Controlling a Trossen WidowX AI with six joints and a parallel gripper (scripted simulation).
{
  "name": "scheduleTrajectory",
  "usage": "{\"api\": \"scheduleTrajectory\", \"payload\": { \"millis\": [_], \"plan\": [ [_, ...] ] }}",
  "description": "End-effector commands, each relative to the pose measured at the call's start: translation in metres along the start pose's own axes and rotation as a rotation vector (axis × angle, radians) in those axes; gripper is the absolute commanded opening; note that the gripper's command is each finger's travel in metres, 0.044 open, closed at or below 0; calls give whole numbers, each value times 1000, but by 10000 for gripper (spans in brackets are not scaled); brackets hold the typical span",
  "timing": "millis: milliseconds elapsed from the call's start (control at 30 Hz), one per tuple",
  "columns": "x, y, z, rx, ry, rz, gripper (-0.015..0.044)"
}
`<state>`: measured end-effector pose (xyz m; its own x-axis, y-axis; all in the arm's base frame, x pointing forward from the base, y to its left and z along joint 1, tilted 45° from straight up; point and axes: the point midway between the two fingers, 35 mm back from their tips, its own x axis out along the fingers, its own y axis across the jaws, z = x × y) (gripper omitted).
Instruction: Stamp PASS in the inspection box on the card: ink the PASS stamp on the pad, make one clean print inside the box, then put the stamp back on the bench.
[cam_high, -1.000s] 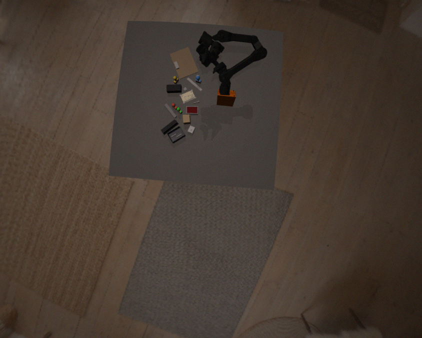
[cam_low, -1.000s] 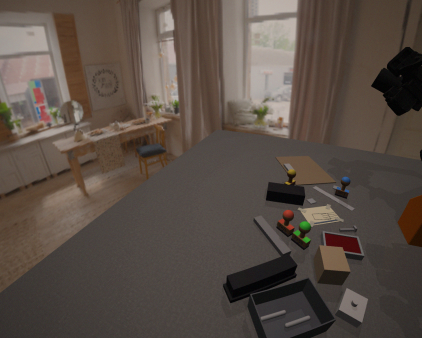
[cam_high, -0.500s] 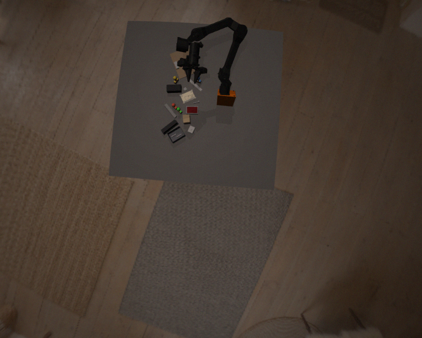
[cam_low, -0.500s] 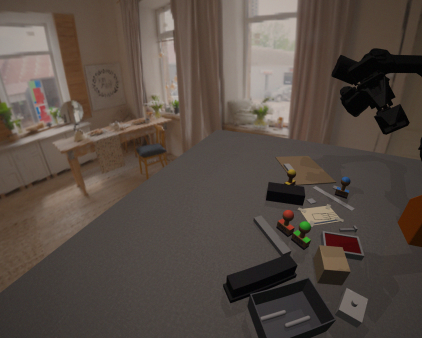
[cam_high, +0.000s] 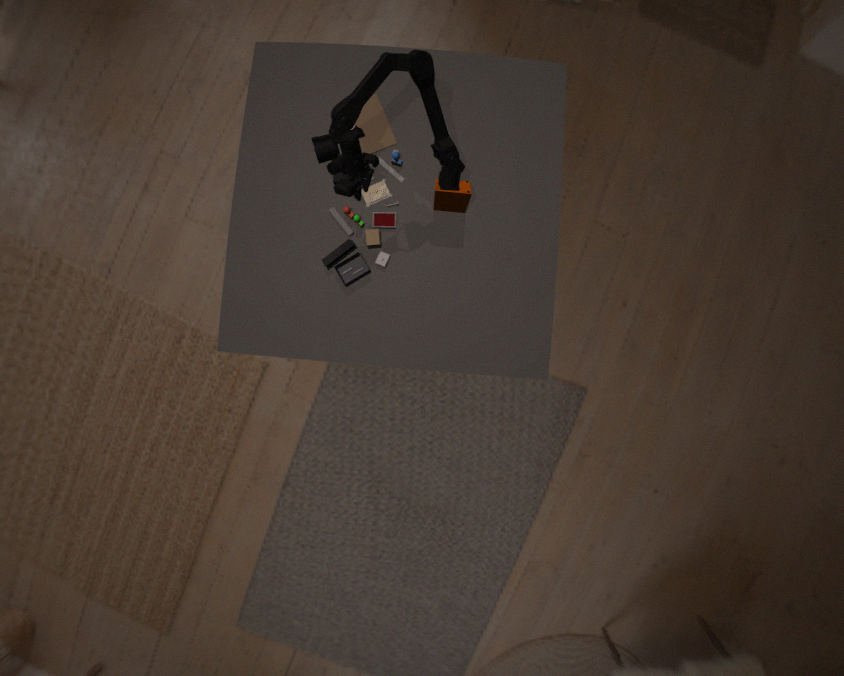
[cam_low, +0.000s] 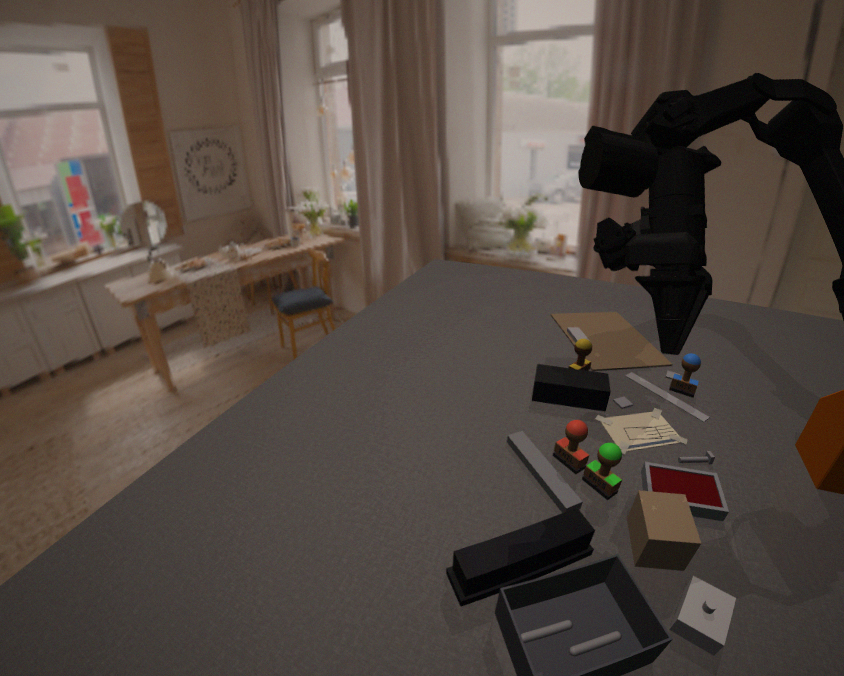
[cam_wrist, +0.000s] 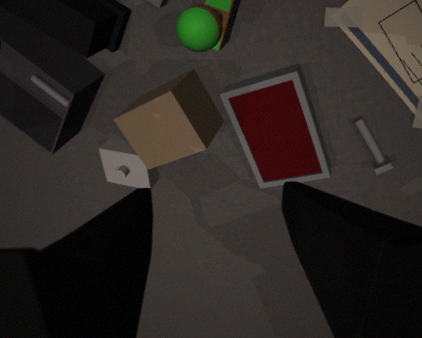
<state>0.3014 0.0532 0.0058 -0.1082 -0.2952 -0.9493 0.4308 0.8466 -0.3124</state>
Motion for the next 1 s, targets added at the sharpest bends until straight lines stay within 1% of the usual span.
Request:
{"api": "scheduleTrajectory", "payload": {
  "millis": [0,133,200,500,967],
  "plan": [
    [32,10,15,-127,-67,-181,214],
    [66,21,29,-269,-146,-376,214],
    [77,25,32,-317,-171,-439,214],
    [81,28,36,-323,-175,-447,214],
    [102,20,42,-323,-175,-446,214]
  ]
}}
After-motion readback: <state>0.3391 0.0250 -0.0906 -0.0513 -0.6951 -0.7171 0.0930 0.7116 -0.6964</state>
